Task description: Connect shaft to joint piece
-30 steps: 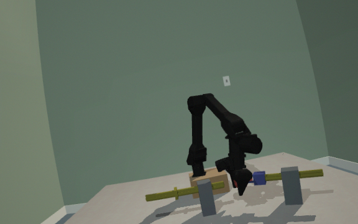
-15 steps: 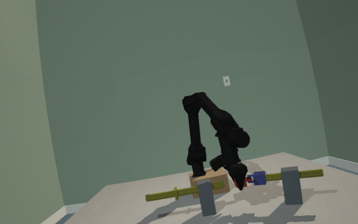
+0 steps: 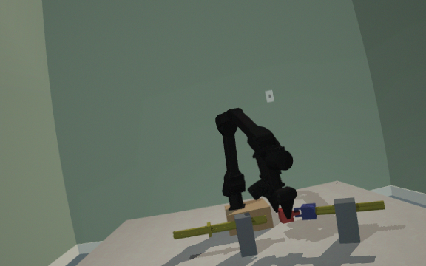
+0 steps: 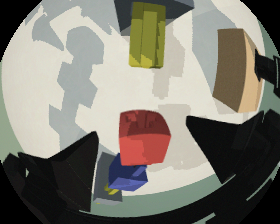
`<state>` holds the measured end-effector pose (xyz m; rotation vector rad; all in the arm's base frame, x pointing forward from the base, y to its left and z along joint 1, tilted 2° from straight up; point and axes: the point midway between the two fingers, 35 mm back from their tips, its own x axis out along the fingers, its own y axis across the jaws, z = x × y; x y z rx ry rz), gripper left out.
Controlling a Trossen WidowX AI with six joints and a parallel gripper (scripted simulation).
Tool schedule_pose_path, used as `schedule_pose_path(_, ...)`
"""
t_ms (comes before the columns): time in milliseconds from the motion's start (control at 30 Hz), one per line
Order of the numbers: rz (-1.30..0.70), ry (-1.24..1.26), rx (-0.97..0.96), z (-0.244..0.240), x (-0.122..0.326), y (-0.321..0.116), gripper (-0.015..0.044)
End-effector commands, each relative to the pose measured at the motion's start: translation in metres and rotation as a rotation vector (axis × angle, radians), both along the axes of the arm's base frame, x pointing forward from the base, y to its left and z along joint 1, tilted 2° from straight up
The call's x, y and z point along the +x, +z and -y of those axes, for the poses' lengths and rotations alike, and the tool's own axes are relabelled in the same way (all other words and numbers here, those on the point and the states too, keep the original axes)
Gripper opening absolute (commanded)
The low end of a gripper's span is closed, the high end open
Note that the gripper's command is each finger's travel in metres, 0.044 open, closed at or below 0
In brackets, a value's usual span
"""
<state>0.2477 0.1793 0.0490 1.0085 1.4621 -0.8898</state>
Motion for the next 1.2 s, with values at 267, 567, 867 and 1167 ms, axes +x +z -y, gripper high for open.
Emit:
schedule_pose_path(267, 0.062, 0.393, -0.017, -0.006, 0.008, 0.038, 0.044)
schedule_pose_path(567, 0.088, 0.702, -0.036, -0.008, 0.008, 0.065, 0.044)
schedule_pose_path(867, 0.104, 1.012, -0.054, -0.008, 0.006, 0.093, 0.044)
schedule_pose_path(1167, 0.111, 1.323, -0.07, -0.006, 0.002, 0.12, 0.044)
